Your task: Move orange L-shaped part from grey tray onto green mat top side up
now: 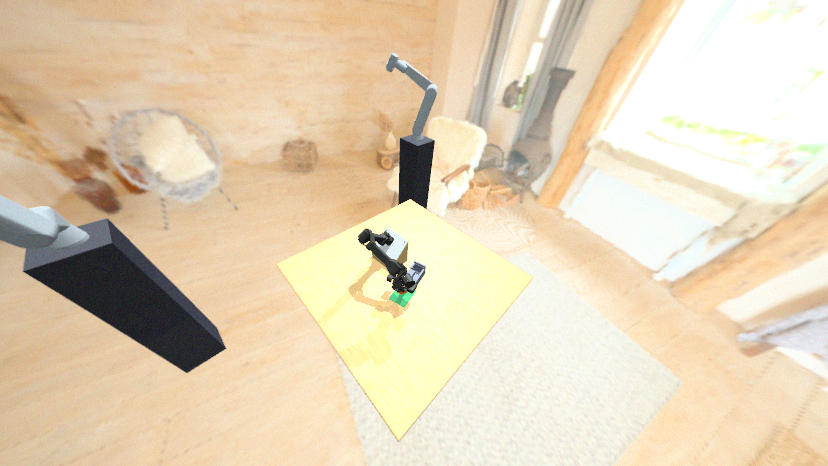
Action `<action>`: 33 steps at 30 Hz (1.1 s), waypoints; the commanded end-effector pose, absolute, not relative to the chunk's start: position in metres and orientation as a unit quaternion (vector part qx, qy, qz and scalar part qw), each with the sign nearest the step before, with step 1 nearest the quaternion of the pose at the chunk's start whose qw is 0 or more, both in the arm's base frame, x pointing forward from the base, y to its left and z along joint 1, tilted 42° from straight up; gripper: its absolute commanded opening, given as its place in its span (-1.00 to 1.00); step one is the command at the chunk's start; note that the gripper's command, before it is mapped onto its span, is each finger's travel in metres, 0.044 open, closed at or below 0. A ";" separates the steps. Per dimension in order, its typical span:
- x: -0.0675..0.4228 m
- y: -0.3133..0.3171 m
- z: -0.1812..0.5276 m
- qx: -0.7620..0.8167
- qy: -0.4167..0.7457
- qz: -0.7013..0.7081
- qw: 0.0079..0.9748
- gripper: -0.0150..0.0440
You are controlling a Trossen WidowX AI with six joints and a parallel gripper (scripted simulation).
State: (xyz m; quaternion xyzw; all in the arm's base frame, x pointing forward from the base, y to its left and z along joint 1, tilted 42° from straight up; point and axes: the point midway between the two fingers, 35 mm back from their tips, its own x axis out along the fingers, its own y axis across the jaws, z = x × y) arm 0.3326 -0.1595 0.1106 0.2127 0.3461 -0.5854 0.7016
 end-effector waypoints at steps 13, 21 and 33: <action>0.326 -0.099 0.175 0.214 0.350 -0.582 0.702 0.86; 0.329 -0.103 0.171 0.216 0.349 -0.578 0.705 0.86; 0.329 -0.103 0.171 0.216 0.349 -0.578 0.705 0.86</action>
